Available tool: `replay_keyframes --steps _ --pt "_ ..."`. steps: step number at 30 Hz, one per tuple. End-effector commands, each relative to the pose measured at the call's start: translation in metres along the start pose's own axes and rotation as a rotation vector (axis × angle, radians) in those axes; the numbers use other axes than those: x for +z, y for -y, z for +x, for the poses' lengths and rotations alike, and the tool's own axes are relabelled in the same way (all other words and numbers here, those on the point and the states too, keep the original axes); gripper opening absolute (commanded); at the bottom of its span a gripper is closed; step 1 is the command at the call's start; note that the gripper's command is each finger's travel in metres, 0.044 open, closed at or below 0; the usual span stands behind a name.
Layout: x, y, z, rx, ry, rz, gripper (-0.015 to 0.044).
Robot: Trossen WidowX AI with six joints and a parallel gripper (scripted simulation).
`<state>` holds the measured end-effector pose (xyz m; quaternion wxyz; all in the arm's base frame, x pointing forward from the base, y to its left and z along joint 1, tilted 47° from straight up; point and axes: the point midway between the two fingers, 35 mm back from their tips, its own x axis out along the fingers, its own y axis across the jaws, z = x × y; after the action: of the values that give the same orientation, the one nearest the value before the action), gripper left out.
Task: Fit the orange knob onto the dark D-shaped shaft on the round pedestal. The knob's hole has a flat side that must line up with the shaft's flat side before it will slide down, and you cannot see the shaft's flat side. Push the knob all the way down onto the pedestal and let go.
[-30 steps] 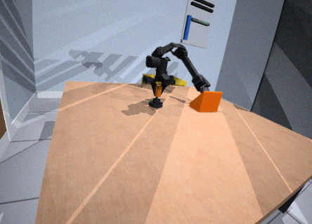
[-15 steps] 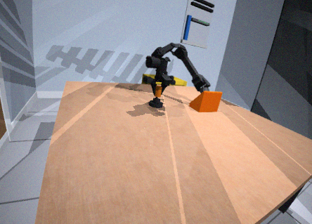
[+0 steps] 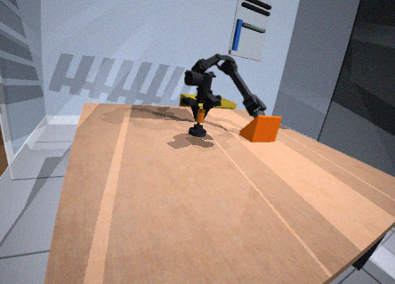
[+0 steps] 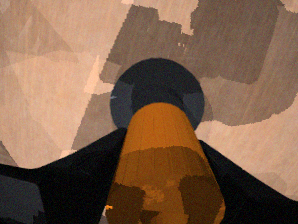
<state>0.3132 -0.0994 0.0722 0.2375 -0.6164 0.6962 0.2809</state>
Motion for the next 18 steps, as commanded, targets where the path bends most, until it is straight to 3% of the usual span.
replay_keyframes --steps 1,18 --pt "0.001 0.0001 -0.0004 -0.004 0.002 -0.02 0.0" --pt "0.0003 -0.0001 0.0 -0.004 0.002 -0.02 0.0"
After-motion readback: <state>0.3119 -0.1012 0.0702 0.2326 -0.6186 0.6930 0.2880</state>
